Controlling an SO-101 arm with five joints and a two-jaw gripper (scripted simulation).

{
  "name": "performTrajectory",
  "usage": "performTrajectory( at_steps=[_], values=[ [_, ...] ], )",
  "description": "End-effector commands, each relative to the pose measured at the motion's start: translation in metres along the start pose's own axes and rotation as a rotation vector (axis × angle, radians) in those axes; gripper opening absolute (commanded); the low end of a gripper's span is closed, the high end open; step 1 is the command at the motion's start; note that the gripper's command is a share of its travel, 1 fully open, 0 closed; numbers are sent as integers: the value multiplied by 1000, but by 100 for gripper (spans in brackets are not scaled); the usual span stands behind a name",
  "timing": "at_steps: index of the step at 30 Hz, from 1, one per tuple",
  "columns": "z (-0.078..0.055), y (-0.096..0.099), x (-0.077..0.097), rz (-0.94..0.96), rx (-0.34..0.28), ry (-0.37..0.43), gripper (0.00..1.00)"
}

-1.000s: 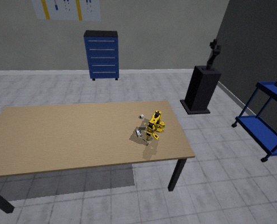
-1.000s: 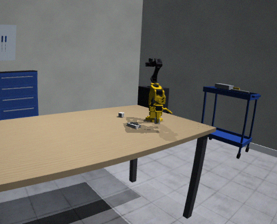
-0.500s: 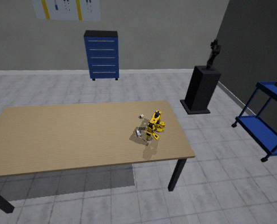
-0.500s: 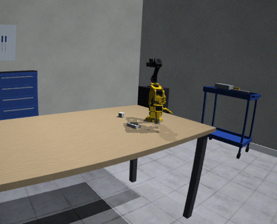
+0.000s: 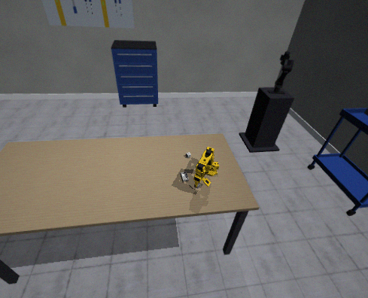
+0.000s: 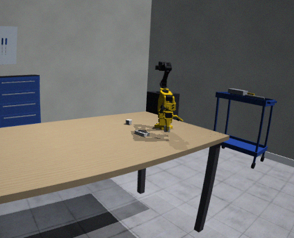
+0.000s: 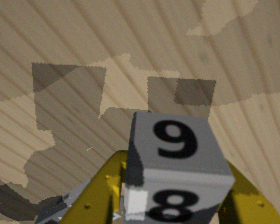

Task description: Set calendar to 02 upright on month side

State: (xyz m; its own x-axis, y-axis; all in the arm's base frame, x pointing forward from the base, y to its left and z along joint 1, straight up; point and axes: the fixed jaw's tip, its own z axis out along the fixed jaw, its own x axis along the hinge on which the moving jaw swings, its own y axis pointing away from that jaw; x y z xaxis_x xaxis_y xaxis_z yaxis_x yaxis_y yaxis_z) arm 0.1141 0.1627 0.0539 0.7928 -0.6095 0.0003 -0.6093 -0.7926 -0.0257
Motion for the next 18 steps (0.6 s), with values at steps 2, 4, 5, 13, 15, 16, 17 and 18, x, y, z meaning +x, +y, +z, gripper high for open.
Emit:
performTrajectory(
  at_steps=[2, 4, 5, 13, 15, 16, 17, 18],
  values=[
    [-2, -3, -3, -8, 26, -3, 0],
    [-1, -3, -3, -8, 26, -3, 0],
    [0, -3, -3, -8, 26, -3, 0],
    [3, -3, -3, -8, 26, -3, 0],
    [3, -3, -3, -8, 26, -3, 0],
    [3, -3, -3, -8, 26, -3, 0],
    [3, -3, -3, -8, 26, -3, 0],
    [4, -3, -3, -8, 26, -3, 0]
  ],
)
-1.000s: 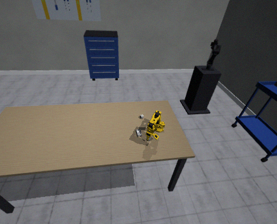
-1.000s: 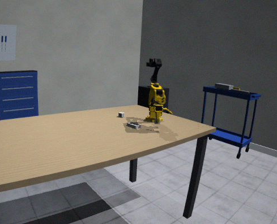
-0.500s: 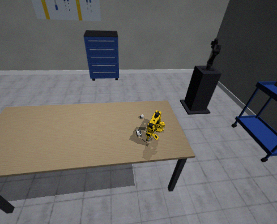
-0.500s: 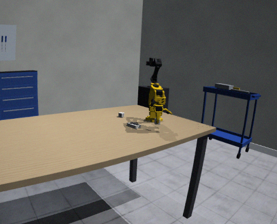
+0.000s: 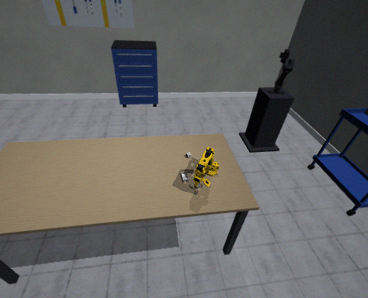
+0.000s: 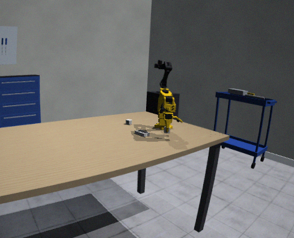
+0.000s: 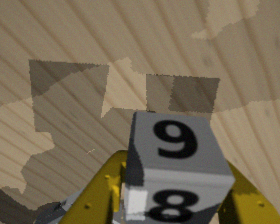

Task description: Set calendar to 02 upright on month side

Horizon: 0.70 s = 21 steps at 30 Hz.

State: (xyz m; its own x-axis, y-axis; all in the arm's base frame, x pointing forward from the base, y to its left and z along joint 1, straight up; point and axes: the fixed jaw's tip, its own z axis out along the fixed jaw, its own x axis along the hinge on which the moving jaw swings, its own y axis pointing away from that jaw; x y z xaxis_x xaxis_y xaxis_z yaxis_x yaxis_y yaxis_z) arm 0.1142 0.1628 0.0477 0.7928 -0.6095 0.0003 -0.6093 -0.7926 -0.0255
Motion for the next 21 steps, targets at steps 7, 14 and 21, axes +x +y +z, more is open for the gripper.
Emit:
performTrajectory(
  at_steps=[7, 14, 21],
  values=[
    [2, -3, -3, -8, 27, -3, 0],
    [3, -3, -3, -8, 27, -3, 0],
    [6, -3, -3, -8, 27, -3, 0]
  ],
)
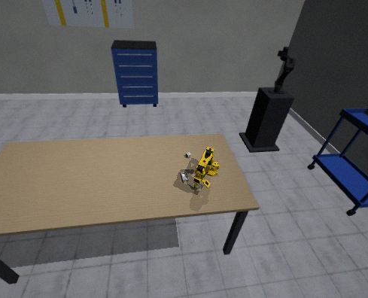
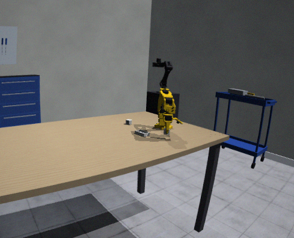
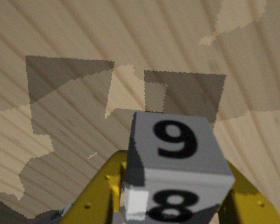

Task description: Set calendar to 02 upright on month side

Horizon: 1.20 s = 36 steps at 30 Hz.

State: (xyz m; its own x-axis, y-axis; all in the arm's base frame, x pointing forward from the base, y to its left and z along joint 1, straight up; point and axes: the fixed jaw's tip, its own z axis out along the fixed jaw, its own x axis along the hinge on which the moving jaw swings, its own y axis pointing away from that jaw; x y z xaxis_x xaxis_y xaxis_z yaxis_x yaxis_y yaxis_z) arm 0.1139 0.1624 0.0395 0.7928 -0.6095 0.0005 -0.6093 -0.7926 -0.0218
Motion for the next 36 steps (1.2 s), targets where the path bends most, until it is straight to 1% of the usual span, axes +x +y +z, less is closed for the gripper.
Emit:
performTrajectory(
  at_steps=[1, 12, 21, 29, 36],
  values=[
    [-1, -4, -3, -8, 30, -3, 0],
    [1, -4, -3, -8, 30, -3, 0],
    [6, -4, -3, -8, 30, -3, 0],
    [7, -4, -3, -8, 30, -3, 0],
    [11, -4, -3, -8, 30, -3, 0]
  ],
)
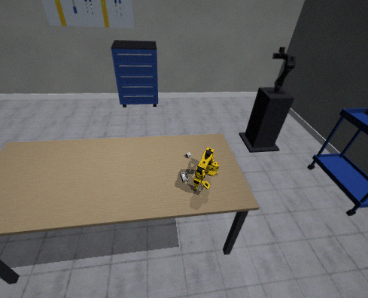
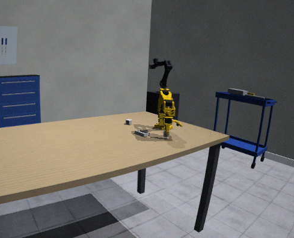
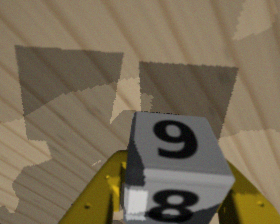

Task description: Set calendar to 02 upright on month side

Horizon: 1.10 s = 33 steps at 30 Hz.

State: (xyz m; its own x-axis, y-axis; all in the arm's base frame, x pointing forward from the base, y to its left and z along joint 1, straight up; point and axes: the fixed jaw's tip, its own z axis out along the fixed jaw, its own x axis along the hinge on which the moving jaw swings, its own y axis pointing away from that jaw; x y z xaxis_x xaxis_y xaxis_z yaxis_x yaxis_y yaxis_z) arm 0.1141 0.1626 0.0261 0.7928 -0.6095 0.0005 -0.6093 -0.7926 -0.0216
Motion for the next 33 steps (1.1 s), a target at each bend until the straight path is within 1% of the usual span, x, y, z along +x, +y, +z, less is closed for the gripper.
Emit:
performTrajectory(
  at_steps=[1, 10, 19, 33],
  values=[
    [-1, -4, -3, -8, 30, -3, 0],
    [0, -4, -3, -8, 30, -3, 0],
    [5, -4, -3, -8, 30, -3, 0],
    [8, -4, -3, -8, 30, -3, 0]
  ],
)
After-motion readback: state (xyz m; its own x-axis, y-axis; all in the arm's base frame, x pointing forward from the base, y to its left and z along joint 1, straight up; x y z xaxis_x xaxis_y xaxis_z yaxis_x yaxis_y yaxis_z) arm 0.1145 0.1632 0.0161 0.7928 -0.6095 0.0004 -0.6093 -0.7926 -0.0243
